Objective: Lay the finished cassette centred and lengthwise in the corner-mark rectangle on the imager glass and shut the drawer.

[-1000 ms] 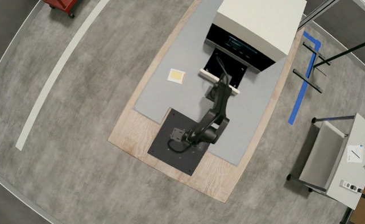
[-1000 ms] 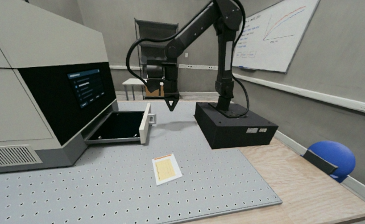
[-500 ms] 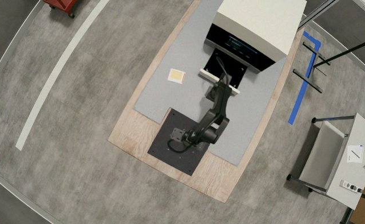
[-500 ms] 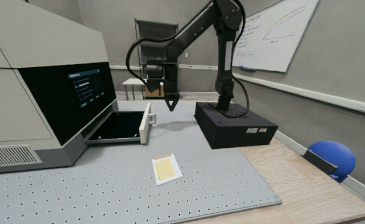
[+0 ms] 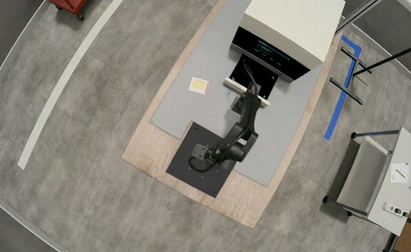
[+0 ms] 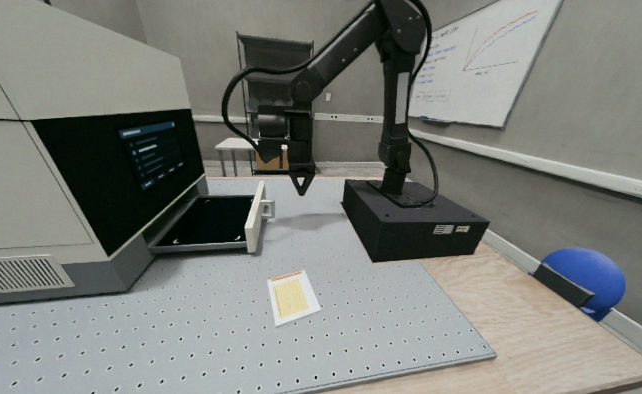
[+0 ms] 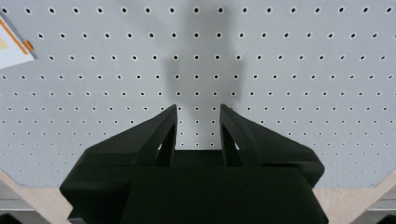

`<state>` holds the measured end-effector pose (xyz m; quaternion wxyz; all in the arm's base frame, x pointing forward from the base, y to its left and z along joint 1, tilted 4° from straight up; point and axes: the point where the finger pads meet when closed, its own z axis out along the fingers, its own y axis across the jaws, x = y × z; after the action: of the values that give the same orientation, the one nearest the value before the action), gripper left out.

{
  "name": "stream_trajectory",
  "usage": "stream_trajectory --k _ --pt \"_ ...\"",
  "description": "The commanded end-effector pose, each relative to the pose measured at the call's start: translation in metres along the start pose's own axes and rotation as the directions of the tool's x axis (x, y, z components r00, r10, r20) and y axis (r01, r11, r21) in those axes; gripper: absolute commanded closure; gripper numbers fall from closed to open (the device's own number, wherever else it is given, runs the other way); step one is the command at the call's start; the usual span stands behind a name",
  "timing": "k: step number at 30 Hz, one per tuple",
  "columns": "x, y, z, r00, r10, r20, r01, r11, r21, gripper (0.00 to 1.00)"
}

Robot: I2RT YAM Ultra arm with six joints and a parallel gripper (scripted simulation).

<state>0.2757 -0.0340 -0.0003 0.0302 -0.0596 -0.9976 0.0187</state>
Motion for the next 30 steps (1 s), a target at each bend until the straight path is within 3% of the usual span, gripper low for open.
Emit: stream_trajectory --k 1,10,13,20,27,29,30 --pt "-0.008 0.011 -0.007 0.998 -0.054 0.016 0.054 0.999 -0.004 0.65" --pt "-0.019 0.058 0.000 0.938 -0.346 0.038 0.346 0.938 -0.002 0.65" --pt "-0.020 0.063 0.001 0.926 -0.377 0.038 0.377 0.926 -0.001 0.65" --pt "-0.023 0.098 0.006 0.813 -0.581 0.038 0.581 0.814 0.005 0.65" --pt "-0.027 0.134 0.011 0.657 -0.753 0.037 0.753 0.657 0.011 0.65" --pt "-0.027 0.134 0.011 0.657 -0.753 0.037 0.753 0.657 0.011 0.65" --pt "-0.024 0.137 0.012 0.632 -0.775 0.023 0.775 0.632 0.005 0.65"
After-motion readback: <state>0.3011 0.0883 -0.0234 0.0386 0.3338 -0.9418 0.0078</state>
